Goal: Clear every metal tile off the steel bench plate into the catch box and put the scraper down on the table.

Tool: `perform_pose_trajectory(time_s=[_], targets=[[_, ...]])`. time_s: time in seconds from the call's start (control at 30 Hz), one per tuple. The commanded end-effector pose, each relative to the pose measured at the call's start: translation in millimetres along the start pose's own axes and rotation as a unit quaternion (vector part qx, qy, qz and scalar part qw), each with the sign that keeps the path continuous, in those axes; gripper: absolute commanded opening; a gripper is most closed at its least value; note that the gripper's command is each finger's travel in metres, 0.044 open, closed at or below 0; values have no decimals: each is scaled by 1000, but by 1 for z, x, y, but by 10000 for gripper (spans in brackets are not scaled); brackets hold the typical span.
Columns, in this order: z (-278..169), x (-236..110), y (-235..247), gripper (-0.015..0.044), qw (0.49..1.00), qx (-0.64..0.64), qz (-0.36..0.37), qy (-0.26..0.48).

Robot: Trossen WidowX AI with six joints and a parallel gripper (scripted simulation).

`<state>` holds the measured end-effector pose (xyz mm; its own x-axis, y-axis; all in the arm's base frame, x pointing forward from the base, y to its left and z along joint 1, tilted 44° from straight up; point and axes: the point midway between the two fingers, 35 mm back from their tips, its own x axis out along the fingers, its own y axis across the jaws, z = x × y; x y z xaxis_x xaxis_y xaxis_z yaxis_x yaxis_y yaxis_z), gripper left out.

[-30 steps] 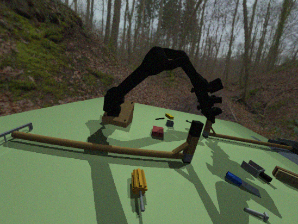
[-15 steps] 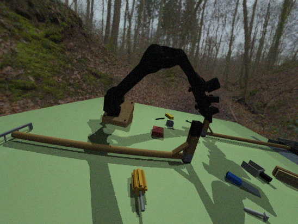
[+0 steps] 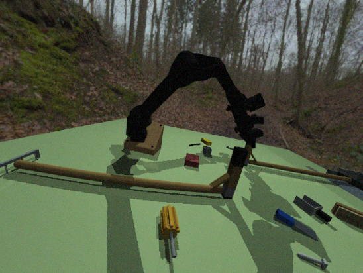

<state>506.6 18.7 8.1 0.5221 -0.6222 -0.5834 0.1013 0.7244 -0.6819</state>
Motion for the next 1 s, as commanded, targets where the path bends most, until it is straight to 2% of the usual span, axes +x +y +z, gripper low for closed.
perform_pose_trajectory(time_s=[0.0, 0.97], targets=[[2, -9, 3, 0, 1000, 1, 3, -9], [-19, -28, 7, 0, 1000, 1, 4, -9]])
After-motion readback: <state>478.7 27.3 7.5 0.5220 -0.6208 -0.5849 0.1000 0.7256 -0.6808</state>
